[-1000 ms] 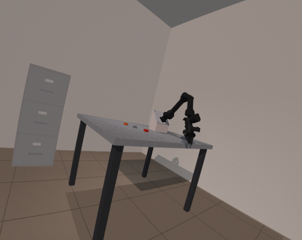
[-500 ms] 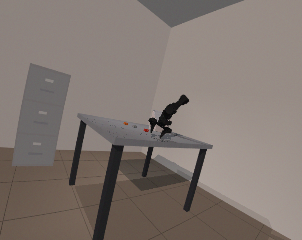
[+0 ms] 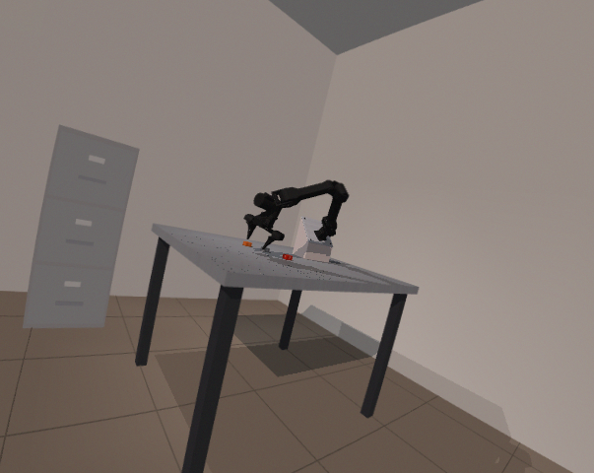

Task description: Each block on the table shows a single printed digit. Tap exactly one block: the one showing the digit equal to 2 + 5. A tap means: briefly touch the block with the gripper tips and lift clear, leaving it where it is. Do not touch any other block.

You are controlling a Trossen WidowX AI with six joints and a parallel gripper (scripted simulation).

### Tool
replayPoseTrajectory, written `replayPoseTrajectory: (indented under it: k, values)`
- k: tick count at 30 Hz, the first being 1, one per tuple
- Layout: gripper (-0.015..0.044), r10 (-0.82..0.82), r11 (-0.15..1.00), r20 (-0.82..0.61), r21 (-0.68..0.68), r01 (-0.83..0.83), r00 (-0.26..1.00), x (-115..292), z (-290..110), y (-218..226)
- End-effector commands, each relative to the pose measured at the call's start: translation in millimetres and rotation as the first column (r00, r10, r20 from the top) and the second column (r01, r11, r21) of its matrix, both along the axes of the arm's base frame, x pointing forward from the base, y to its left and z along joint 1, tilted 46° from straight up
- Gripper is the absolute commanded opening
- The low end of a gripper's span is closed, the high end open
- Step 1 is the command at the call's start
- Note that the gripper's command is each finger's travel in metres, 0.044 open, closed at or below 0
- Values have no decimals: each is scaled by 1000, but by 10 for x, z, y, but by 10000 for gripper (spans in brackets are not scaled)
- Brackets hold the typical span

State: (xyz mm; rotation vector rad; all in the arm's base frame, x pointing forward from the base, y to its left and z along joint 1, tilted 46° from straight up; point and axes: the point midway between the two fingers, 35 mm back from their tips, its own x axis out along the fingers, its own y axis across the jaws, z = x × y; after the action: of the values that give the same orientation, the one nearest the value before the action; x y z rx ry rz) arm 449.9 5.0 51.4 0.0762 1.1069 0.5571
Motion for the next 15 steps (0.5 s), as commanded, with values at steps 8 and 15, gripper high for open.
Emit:
replayPoseTrajectory:
  k: [8, 15]
  values:
    - [400, -116, 971, -299, 167, 172, 947, -666, -766, -1170]
    - [400, -164, 904, -402, 304, 300, 901, -1176, -1025, -1707]
